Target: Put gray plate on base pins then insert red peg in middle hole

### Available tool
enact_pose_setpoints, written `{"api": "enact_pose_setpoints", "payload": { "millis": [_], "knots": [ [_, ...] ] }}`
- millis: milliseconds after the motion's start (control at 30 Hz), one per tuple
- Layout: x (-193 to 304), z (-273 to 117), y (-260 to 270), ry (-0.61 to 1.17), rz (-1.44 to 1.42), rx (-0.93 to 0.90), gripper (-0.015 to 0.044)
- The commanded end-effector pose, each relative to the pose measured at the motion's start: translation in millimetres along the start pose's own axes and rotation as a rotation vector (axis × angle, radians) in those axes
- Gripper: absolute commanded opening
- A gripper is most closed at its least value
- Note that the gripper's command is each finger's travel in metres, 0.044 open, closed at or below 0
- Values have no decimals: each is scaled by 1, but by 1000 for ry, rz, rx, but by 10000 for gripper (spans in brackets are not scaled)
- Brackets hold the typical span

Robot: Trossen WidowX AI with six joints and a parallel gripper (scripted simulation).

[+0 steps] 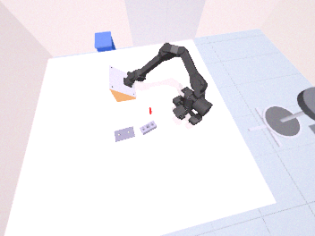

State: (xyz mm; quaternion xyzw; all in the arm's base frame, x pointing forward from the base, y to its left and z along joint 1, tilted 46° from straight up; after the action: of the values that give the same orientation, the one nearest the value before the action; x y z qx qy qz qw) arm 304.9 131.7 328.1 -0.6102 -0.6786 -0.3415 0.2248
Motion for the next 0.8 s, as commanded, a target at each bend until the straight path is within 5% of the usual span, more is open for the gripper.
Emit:
{"api": "enact_pose_setpoints", "payload": {
  "millis": [0,233,633,767],
  "knots": [
    [15,-23,-8,-14,12,137,440],
    [4,-22,-3,-21,12,137,440],
    [-209,-23,5,-32,14,142,440],
    [-220,-24,1,-26,14,141,440]
  ]
}}
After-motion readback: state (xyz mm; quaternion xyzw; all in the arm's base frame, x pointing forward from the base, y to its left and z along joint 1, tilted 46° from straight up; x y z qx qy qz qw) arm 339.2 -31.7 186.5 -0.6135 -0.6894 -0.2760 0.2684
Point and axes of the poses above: the point midway between the two fingers, 35 mm back from their tips, its own z axis out along the fingers, its own y axis across the jaws, x = y × z, the point moved 9 cm from there along -z, back along the fingers, and after that the axes turned 15 degrees about z, right-handed, at the moved point
